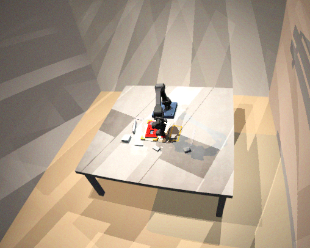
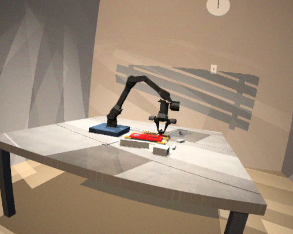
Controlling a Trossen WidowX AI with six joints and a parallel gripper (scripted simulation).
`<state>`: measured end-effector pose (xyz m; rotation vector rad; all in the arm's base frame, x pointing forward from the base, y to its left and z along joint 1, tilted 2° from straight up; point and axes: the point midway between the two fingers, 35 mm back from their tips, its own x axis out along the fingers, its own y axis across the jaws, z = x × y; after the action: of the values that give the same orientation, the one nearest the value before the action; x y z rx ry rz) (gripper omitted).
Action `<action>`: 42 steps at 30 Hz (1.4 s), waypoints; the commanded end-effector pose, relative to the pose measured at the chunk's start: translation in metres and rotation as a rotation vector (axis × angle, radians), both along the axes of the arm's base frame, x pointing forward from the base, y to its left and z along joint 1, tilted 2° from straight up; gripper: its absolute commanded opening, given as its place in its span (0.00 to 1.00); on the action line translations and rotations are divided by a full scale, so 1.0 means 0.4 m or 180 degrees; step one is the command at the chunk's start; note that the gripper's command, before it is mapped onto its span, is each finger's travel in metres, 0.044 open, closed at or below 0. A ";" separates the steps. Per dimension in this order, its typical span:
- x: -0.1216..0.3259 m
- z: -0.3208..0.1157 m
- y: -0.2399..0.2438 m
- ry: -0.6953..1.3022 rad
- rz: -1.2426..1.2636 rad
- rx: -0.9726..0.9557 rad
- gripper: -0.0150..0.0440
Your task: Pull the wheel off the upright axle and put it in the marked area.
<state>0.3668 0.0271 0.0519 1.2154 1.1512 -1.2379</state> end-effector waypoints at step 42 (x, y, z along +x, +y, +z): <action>-0.002 0.050 0.002 -0.0025 0.0008 -0.0002 0.25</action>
<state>0.3659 0.0279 0.0677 1.2146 1.1490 -1.2333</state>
